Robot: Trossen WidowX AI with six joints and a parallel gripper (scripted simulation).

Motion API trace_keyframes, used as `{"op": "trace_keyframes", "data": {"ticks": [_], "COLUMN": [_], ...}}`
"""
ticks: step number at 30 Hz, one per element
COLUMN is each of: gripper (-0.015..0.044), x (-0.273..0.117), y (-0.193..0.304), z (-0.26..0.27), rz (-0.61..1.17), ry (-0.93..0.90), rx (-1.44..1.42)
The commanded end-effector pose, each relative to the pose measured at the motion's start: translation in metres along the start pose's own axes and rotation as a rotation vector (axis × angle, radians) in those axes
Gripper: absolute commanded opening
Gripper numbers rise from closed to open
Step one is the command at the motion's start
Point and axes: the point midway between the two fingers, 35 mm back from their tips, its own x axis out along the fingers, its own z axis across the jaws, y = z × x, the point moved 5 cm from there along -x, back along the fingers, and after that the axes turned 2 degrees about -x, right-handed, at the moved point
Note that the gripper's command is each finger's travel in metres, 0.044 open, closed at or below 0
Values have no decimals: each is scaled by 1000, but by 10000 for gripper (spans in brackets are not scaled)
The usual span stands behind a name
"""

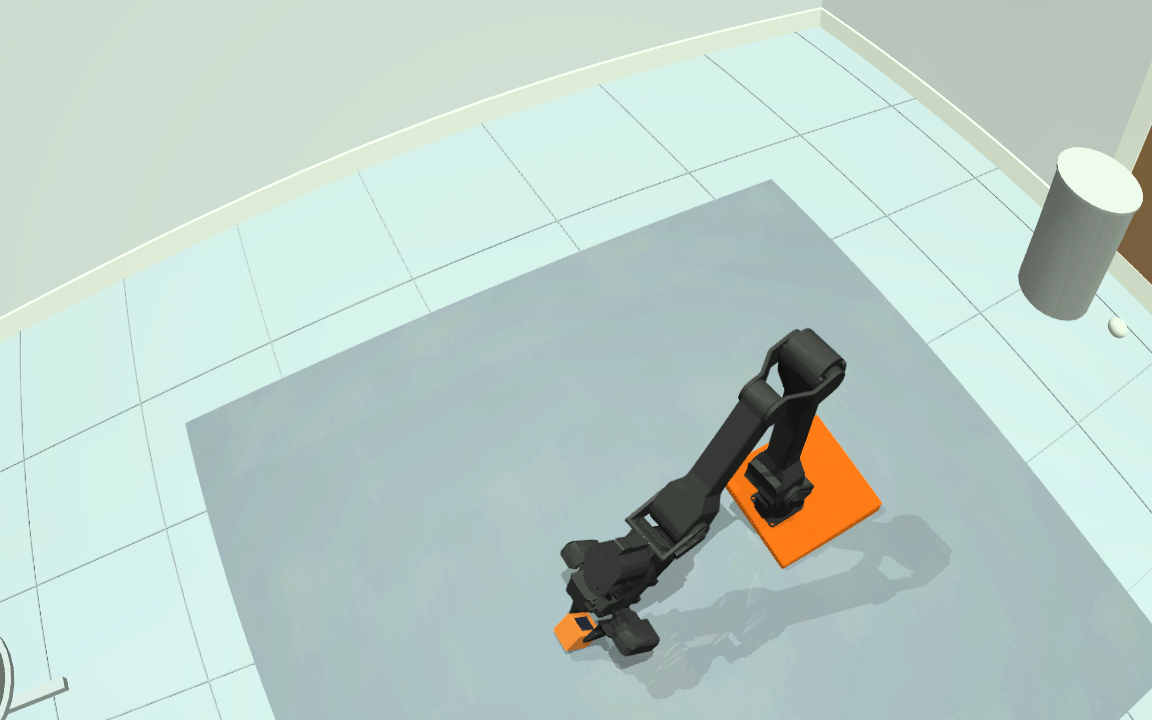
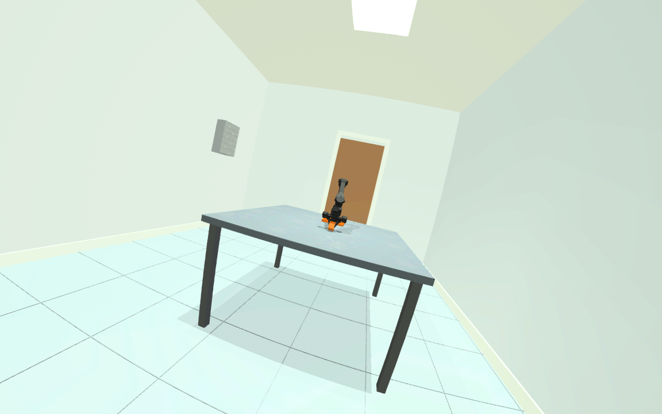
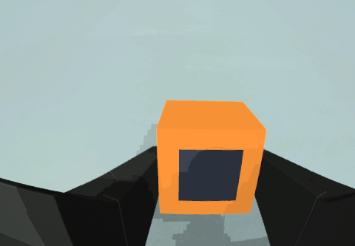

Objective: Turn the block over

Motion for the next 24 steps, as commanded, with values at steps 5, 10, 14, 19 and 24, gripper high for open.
{"op": "trace_keyframes", "data": {"ticks": [5,10,14,19,24], "gripper": [0,0,0,0,0], "x": [10,11,10,6,4], "y": [14,21,27,35,38], "z": [1,1,0,0,-1], "rz": [-118,-196,-258,-336,-362], "ry": [9,12,14,17,17], "rx": [-4,-3,-1,3,4]}}
